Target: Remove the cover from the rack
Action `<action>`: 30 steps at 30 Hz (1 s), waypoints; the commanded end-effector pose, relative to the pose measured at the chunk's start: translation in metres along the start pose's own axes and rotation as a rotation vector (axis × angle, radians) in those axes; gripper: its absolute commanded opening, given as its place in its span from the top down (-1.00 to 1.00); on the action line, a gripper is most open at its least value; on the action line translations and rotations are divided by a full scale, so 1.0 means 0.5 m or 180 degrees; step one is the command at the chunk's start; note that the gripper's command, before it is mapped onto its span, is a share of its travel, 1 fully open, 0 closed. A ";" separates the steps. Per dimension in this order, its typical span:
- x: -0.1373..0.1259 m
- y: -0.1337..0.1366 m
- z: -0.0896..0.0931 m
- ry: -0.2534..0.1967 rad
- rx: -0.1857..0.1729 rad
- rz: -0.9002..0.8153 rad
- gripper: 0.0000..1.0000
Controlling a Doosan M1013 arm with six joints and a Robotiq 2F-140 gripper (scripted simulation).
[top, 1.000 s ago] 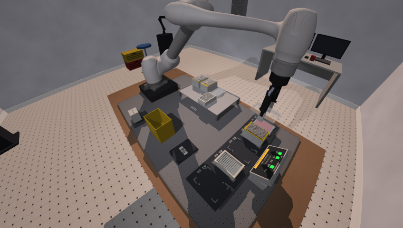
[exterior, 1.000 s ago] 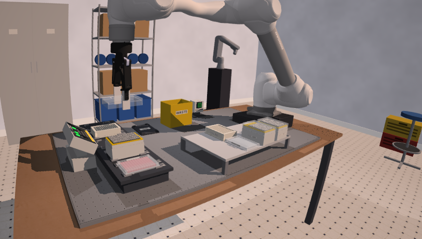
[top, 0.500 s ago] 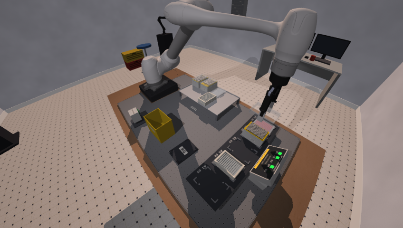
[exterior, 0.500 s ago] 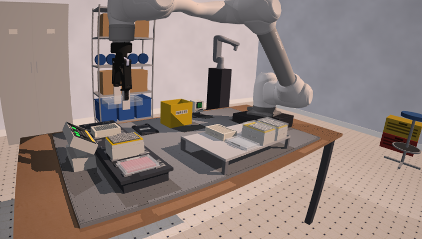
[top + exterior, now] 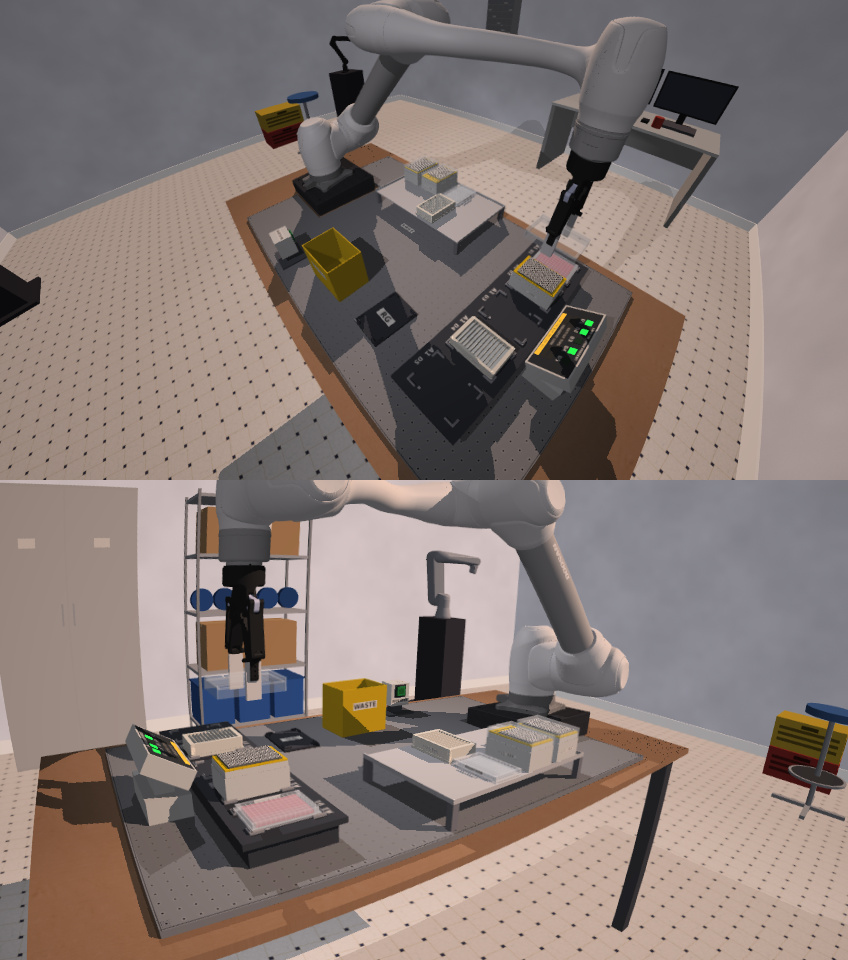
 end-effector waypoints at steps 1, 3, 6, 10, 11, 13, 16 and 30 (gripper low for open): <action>-0.001 -0.007 -0.014 0.0005 0.0013 -0.0025 1.00; -0.001 -0.007 -0.014 0.0005 0.0013 -0.0025 1.00; -0.001 -0.007 -0.014 0.0005 0.0013 -0.0025 1.00; -0.001 -0.007 -0.014 0.0005 0.0013 -0.0025 1.00; -0.001 -0.007 -0.014 0.0005 0.0013 -0.0025 1.00; -0.001 -0.007 -0.014 0.0005 0.0013 -0.0025 1.00; -0.001 -0.007 -0.014 0.0005 0.0013 -0.0025 1.00; -0.061 -0.014 -0.014 0.0005 0.0013 -0.0025 1.00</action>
Point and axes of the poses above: the point where the finger pads meet when closed, its own z axis out along the fingers, its own y axis across the jaws, x = y × z, the point moved 1 cm from there along -z, back along the fingers, and after that the axes turned 6 degrees about -z, right-handed, at the moved point
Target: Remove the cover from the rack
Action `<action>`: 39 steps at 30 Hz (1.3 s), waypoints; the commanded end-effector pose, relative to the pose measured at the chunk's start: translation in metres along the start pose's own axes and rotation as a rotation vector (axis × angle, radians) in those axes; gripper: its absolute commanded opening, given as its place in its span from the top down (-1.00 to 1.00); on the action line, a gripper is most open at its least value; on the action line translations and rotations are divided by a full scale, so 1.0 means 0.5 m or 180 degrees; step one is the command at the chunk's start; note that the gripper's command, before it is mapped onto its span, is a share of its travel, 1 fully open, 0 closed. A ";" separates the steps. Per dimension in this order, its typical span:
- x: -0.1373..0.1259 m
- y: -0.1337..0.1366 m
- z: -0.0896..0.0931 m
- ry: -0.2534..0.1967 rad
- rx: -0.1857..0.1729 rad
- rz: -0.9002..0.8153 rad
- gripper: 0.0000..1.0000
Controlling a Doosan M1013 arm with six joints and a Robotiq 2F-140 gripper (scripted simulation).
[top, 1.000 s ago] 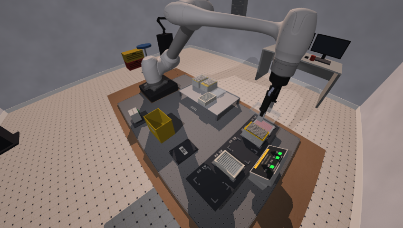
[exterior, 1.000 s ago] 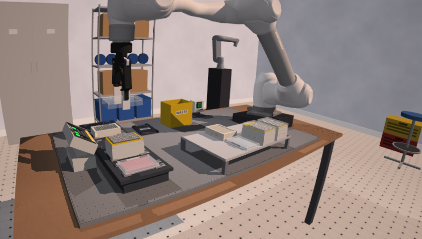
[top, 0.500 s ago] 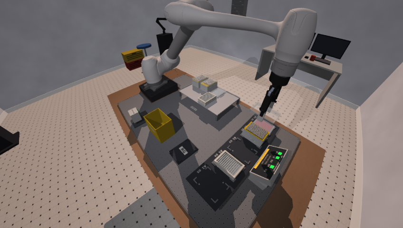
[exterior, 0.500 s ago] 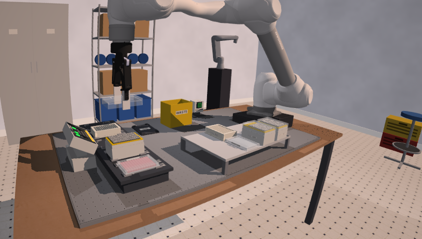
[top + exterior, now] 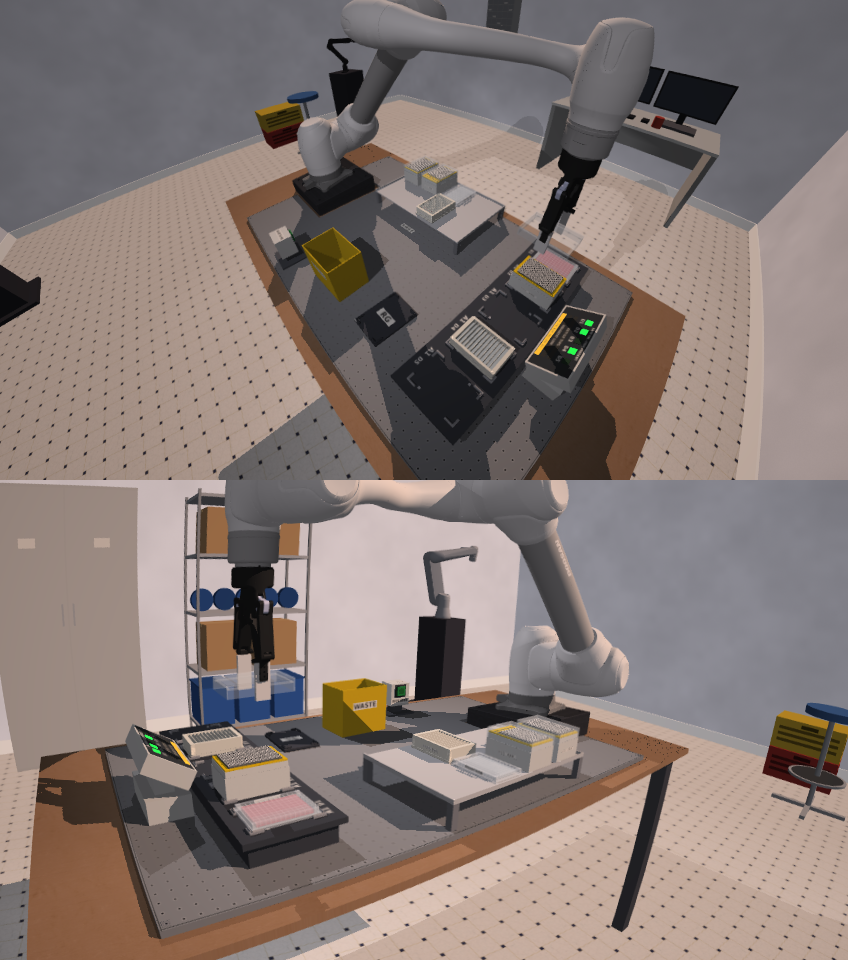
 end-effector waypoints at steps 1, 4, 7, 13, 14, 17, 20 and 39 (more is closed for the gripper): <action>-0.038 -0.011 -0.019 0.0012 0.0011 -0.0013 1.00; -0.067 -0.015 -0.019 0.0012 0.0011 -0.0013 1.00; -0.087 -0.017 -0.018 0.0012 0.0011 -0.0013 1.00; -0.137 -0.023 -0.018 0.0012 0.0011 -0.0013 1.00; -0.147 -0.024 -0.018 0.0012 0.0011 -0.0013 1.00; -0.177 -0.028 -0.018 0.0012 0.0011 -0.0013 1.00; -0.206 -0.031 -0.018 0.0012 0.0011 -0.0013 1.00; -0.291 -0.041 -0.018 0.0012 0.0011 -0.0013 1.00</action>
Point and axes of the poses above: the point where the finger pads meet when closed, its own z axis out along the fingers, its own y axis across the jaws, x = y × z, the point moved 1 cm from there along -z, back along the fingers, and after that the axes turned 6 degrees about -z, right-handed, at the moved point
